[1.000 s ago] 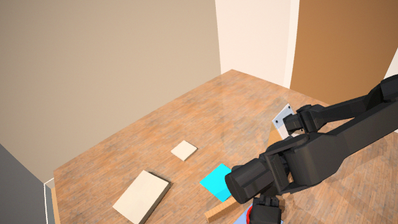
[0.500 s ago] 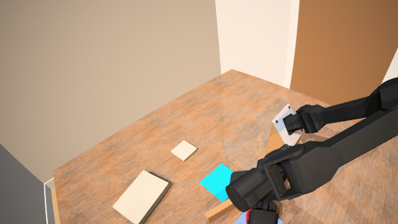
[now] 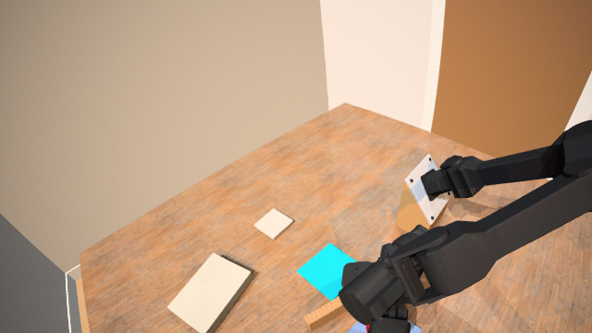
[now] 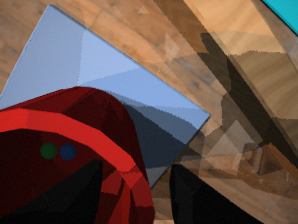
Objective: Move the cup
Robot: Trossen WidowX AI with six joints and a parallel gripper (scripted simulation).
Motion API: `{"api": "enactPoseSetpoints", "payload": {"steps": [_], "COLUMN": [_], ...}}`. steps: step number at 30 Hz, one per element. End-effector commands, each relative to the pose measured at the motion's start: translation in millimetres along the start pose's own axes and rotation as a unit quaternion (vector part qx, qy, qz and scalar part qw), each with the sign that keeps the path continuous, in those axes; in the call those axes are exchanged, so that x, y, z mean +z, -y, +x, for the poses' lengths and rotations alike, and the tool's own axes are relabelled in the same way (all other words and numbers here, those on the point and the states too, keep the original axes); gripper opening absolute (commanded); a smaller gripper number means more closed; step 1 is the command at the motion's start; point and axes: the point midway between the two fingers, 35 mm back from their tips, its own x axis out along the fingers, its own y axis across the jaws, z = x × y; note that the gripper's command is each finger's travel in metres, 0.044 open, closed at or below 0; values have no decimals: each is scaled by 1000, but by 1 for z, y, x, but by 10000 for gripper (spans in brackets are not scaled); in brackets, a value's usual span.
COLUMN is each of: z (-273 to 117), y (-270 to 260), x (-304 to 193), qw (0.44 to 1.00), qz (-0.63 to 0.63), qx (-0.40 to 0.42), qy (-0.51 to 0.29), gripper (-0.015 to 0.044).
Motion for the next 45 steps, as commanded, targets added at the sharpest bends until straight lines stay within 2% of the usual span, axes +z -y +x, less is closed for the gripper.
{"api": "enactPoseSetpoints", "payload": {"steps": [1,9,12,22,30,45], "z": [8,12,10,10,2,-53], "y": [1,1,1,1,0,0], "x": [-2,-2,-1,-1,0,2], "qw": [1000,1000,1000,1000,1000,1000], "qz": [2,2,0,0,0,2], "qx": [1,1,-1,-1,-1,-1], "qy": [-4,-4,-1,-1,-1,-1], "gripper": [148,148,69,2,0,0]}}
